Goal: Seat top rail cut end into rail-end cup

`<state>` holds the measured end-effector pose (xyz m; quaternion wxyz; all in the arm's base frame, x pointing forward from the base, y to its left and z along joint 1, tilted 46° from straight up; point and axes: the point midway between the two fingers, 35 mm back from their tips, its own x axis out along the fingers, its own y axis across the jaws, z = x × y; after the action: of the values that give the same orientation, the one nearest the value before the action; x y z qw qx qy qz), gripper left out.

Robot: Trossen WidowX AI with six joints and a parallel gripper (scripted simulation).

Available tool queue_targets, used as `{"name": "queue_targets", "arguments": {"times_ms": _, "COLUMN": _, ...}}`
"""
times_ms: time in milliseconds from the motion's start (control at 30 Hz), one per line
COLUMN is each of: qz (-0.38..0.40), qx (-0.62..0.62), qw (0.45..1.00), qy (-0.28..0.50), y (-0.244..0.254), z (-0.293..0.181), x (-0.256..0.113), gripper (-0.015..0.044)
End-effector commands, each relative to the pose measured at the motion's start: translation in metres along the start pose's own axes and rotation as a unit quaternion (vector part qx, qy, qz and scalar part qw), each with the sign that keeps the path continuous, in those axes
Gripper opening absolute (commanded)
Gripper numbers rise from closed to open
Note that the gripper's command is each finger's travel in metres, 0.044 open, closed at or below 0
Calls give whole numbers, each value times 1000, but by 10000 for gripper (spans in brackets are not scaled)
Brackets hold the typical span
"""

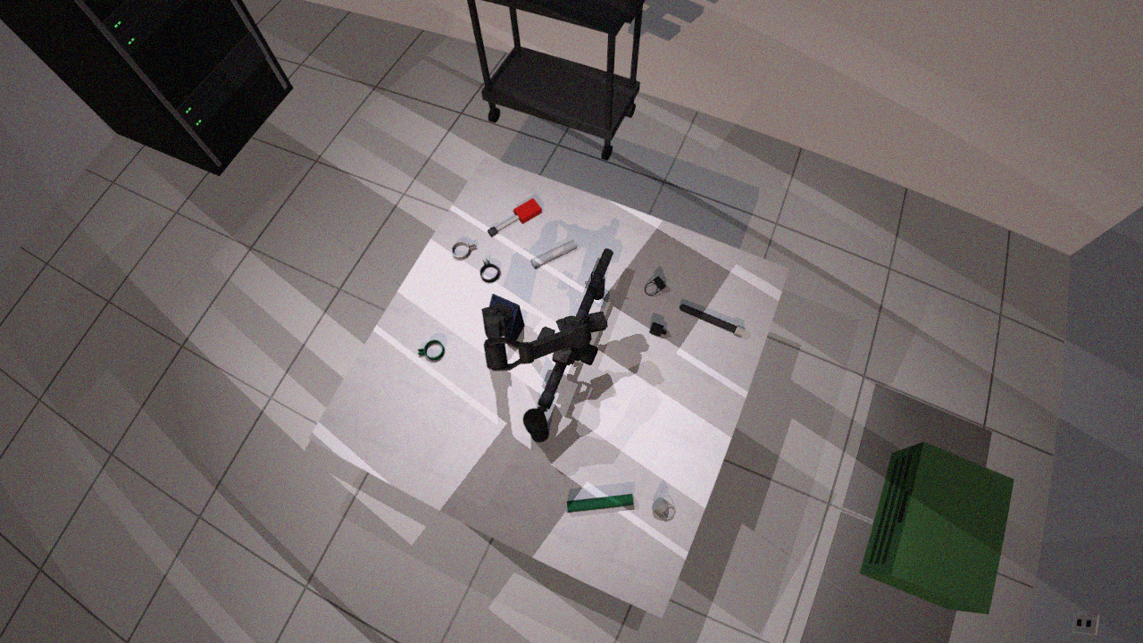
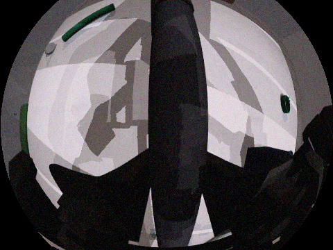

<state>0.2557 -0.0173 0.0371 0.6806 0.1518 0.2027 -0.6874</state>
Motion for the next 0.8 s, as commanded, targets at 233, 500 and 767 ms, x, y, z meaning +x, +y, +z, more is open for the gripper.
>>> {"name": "queue_targets", "arguments": {"times_ms": 233, "qz": 3, "qx": 3, "qw": 1000, "qy": -1, "y": 3, "z": 8, "x": -2, "gripper": 0}}
{"name": "queue_targets", "arguments": {"times_ms": 500, "qz": 3, "qx": 3, "qw": 1000, "qy": -2, "y": 4, "z": 11, "x": -2, "gripper": 0}}
{"name": "queue_targets", "arguments": {"times_ms": 767, "qz": 3, "qx": 3, "qw": 1000, "qy": -2, "y": 5, "z": 15, "x": -2, "gripper": 0}}
